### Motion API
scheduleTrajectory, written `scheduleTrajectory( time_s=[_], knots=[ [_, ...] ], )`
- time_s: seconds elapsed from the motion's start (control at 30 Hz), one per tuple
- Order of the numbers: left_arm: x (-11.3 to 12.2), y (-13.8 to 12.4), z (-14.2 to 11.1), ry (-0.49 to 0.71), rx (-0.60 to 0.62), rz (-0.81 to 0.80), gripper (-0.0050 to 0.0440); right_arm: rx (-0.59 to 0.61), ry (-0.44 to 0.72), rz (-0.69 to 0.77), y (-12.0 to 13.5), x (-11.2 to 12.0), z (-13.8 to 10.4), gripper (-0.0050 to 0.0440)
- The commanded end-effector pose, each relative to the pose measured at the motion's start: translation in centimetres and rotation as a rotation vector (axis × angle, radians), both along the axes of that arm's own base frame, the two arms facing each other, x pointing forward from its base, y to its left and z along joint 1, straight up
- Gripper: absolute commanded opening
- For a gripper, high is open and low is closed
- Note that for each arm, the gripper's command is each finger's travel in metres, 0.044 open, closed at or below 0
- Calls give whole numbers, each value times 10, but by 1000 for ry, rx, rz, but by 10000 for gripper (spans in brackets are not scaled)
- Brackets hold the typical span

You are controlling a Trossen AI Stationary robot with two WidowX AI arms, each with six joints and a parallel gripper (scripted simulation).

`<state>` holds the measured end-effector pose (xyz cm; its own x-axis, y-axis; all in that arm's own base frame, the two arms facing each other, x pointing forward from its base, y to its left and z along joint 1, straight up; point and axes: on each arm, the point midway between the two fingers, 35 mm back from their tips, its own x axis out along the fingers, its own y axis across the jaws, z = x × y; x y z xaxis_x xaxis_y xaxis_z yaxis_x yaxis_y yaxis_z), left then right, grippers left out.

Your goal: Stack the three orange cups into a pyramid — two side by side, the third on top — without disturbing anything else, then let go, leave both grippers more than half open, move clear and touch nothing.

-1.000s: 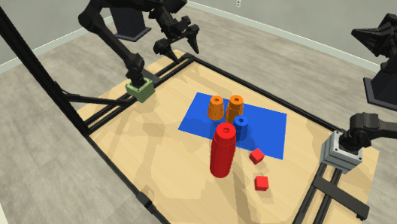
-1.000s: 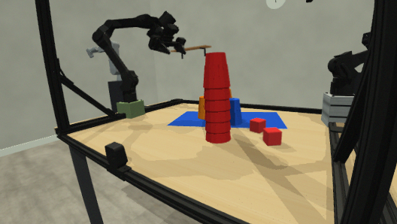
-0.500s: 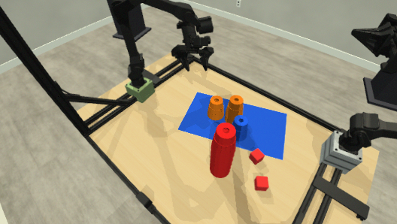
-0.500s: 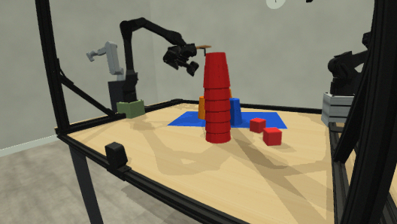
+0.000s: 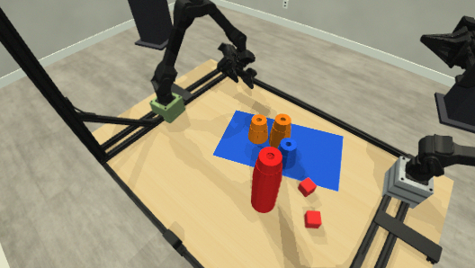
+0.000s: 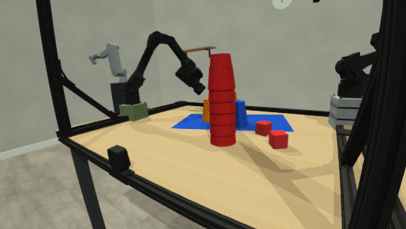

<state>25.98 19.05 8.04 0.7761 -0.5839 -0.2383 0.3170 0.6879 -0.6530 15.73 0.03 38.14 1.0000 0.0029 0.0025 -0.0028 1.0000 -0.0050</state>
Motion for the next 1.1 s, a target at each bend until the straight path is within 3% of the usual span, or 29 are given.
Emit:
scheduleTrajectory(
  time_s=[0.0,0.2,0.53,0.7,0.77,0.87,1.07],
  knots=[
    [-7,17,-16,-40,-72,80,440,5,3,-3,0,0,-1,0],
    [-7,17,-16,-40,-72,80,440,5,3,-3,0,0,-1,0],
    [-7,17,-16,-40,-72,80,440,-5,46,-8,-1,15,-4,240],
    [-7,17,-16,-40,-72,80,440,-22,127,-16,-3,42,-13,360],
    [-7,17,-16,-40,-72,80,440,-22,127,-16,-3,42,-13,360],
    [-7,17,-16,-40,-72,80,440,-38,199,-22,-5,66,-23,432],
    [-7,17,-16,-40,-72,80,440,-69,378,-27,-10,125,-56,440]
  ],
)
